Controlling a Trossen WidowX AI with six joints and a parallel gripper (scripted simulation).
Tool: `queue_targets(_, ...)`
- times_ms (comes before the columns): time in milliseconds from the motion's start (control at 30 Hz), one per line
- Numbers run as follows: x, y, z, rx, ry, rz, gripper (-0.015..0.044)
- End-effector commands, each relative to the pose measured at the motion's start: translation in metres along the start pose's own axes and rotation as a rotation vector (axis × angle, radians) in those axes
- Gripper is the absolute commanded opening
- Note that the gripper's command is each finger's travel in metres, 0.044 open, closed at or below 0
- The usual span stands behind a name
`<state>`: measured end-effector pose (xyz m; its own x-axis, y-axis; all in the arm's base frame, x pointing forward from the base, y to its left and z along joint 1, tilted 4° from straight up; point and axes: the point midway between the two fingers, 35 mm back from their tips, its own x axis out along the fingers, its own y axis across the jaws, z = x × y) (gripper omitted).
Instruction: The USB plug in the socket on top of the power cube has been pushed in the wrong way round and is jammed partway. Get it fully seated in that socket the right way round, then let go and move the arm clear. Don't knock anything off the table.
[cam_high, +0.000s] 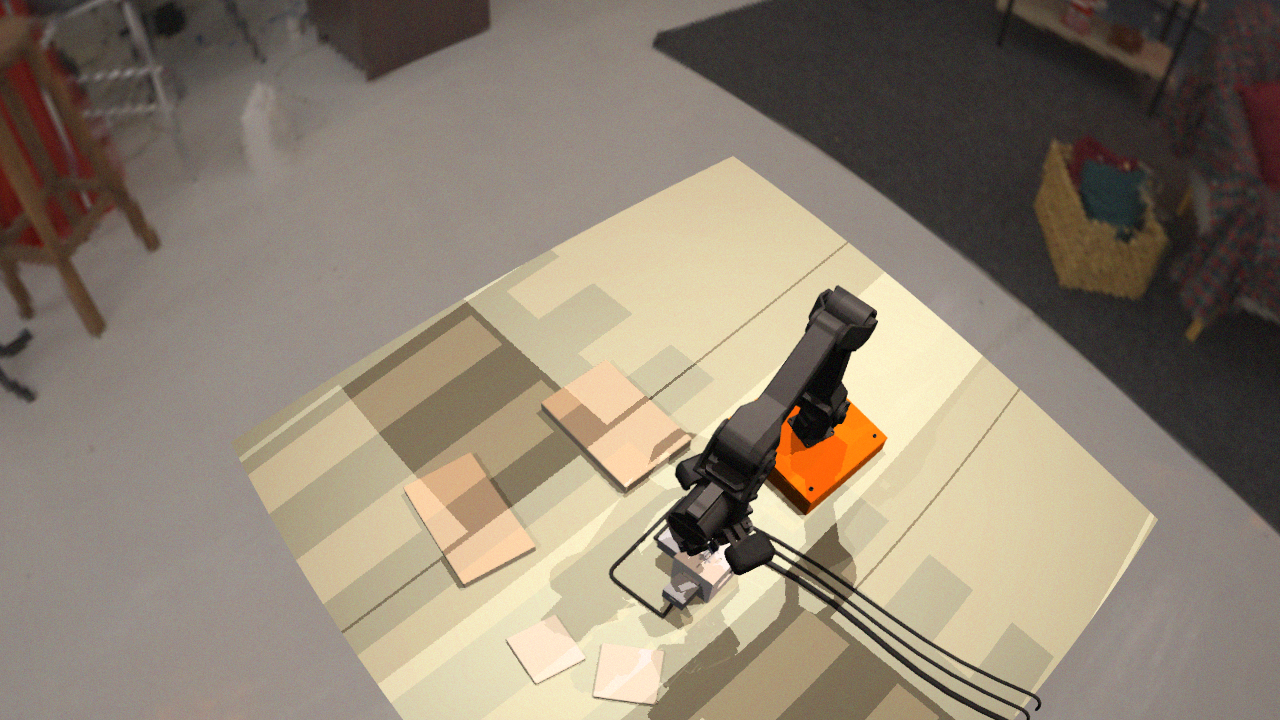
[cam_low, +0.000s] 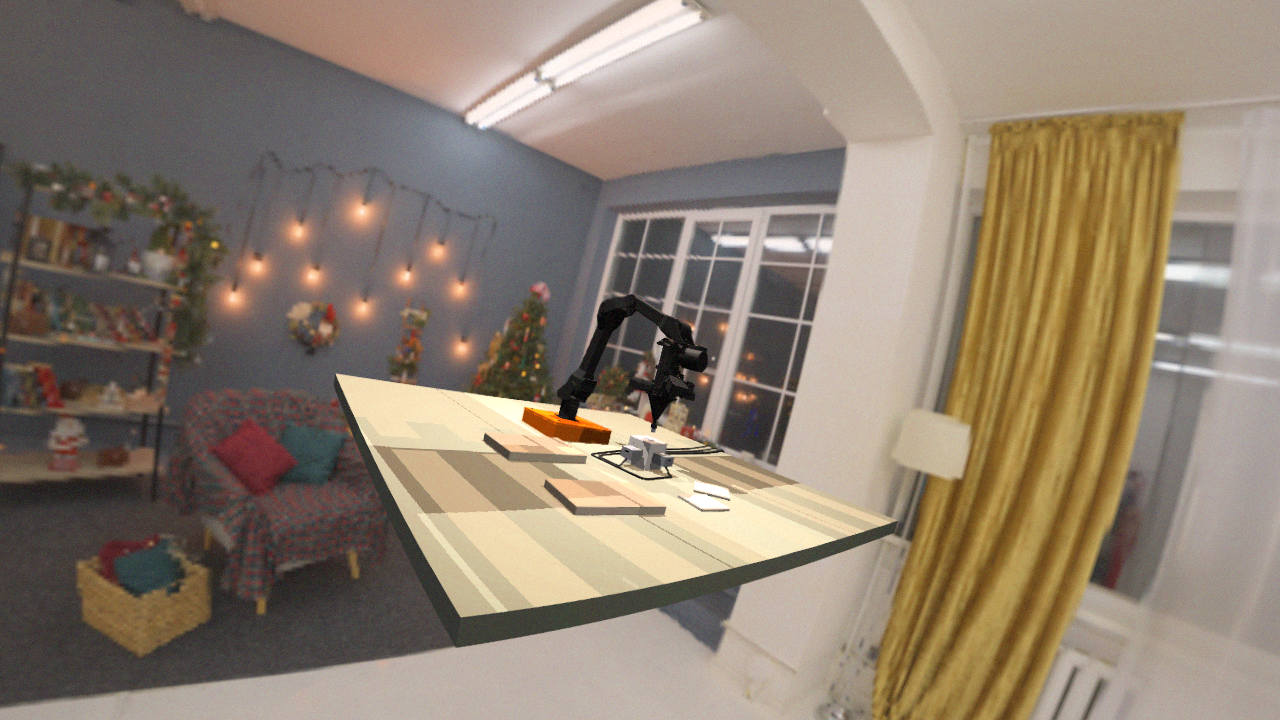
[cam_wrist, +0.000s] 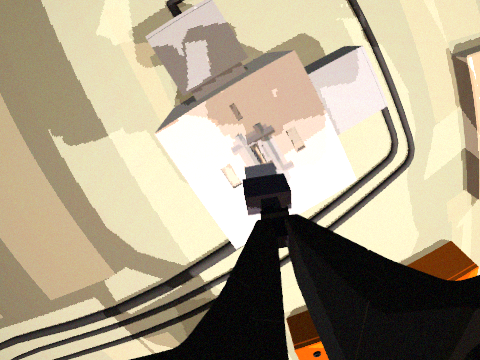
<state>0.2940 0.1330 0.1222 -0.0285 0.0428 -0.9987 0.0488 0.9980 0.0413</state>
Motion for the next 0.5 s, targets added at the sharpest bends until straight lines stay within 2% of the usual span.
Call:
queue_targets(0, 0.0001, 0.0000, 0.0001, -0.103, 0.000, 0.000, 0.0000)
queue_targets(467, 0.0001, 0.0000, 0.0001, -0.470, 0.000, 0.000, 0.0000)
